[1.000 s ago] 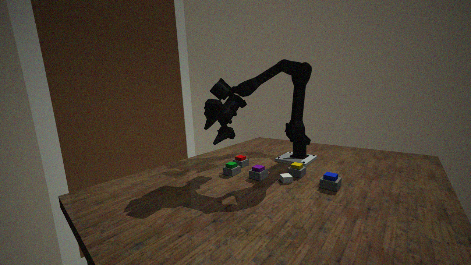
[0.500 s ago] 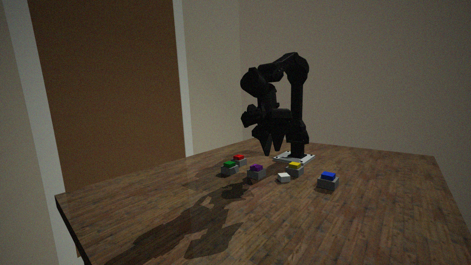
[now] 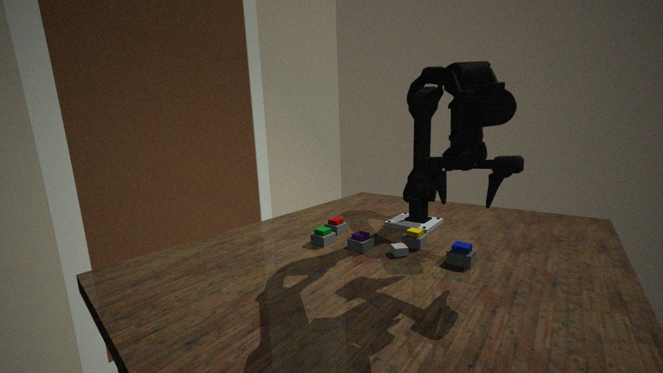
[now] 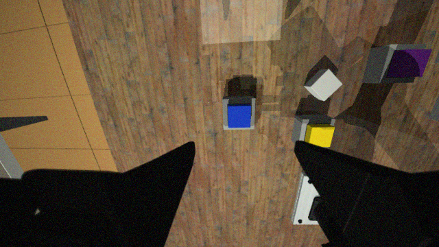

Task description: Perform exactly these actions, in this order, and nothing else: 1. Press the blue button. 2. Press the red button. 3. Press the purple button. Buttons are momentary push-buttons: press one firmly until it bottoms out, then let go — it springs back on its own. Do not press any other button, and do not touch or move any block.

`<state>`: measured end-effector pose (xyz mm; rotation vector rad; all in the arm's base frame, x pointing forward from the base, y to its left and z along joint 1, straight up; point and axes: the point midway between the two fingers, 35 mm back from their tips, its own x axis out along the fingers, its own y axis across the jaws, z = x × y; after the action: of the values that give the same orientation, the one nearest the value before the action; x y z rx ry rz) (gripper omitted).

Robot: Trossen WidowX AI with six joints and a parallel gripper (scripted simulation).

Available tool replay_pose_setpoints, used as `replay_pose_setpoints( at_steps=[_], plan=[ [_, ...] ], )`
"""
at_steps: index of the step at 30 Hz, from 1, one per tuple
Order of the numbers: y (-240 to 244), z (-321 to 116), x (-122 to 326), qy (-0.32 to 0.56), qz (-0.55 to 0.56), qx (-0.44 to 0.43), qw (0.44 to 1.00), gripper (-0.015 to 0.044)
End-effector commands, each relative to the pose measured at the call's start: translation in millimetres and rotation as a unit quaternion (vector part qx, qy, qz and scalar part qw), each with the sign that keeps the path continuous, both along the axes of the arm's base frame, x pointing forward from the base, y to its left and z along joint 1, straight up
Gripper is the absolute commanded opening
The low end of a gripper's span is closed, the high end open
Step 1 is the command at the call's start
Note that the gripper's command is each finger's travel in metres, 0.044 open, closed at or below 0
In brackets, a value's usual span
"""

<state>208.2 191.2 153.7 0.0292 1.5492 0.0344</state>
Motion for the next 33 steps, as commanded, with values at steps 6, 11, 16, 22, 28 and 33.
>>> replay_pose_setpoints(
  at_steps=[6, 11, 16, 22, 28, 33],
  plan=[
    [-0.1, -51.8, 1.4, -0.003, 0.006, -0.011, 1.0, 0.0242],
    [-0.5, -59.7, 1.0, -0.003, 0.006, -0.011, 1.0, 0.0111],
    [-0.5, -59.7, 1.0, -0.003, 0.006, -0.011, 1.0, 0.002],
    [-0.5, -59.7, 1.0, -0.003, 0.006, -0.011, 1.0, 0.002],
    [-0.1, -67.0, 1.5, -0.003, 0.006, -0.011, 1.0, 0.002],
    [0.1, -75.1, 1.8, -0.003, 0.006, -0.011, 1.0, 0.002]
  ],
)
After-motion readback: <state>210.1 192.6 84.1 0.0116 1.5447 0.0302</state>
